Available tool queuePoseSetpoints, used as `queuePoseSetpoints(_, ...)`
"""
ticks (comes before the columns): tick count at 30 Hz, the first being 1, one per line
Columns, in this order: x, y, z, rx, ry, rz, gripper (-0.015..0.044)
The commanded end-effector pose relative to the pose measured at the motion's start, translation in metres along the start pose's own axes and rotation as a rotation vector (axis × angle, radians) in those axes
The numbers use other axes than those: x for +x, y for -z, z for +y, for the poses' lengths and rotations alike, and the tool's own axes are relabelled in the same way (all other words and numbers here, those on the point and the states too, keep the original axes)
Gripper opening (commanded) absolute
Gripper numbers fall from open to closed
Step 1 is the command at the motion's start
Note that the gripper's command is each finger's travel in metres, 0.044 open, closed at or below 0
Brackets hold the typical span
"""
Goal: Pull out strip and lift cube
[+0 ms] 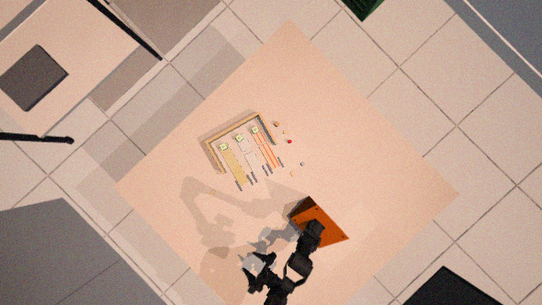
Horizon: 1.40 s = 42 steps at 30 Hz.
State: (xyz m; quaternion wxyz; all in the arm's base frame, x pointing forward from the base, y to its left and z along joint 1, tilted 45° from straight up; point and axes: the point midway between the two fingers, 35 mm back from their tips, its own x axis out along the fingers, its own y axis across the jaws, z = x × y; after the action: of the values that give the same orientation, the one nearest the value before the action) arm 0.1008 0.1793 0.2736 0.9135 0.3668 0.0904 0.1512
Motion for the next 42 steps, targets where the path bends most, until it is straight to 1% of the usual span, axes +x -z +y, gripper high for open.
queuePoseSetpoints(1,0.001,0.001,-0.001,-0.003,0.006,0.002,0.04)
queuePoseSetpoints(3,0.01,0.009,-0.008,-0.027,0.057,0.021,0.04)
queuePoseSetpoints(13,0.081,0.051,-0.072,-0.105,0.371,0.196,0.04)
queuePoseSetpoints(22,0.136,0.06,-0.142,-0.059,0.514,0.355,0.04)
queuePoseSetpoints(28,0.16,0.052,-0.193,-0.013,0.533,0.442,0.04)
queuePoseSetpoints(33,0.171,0.037,-0.234,0.041,0.502,0.477,0.04)
queuePoseSetpoints(38,0.173,0.014,-0.272,0.087,0.437,0.471,0.04)
queuePoseSetpoints(42,0.165,-0.006,-0.301,0.108,0.37,0.44,0.04)
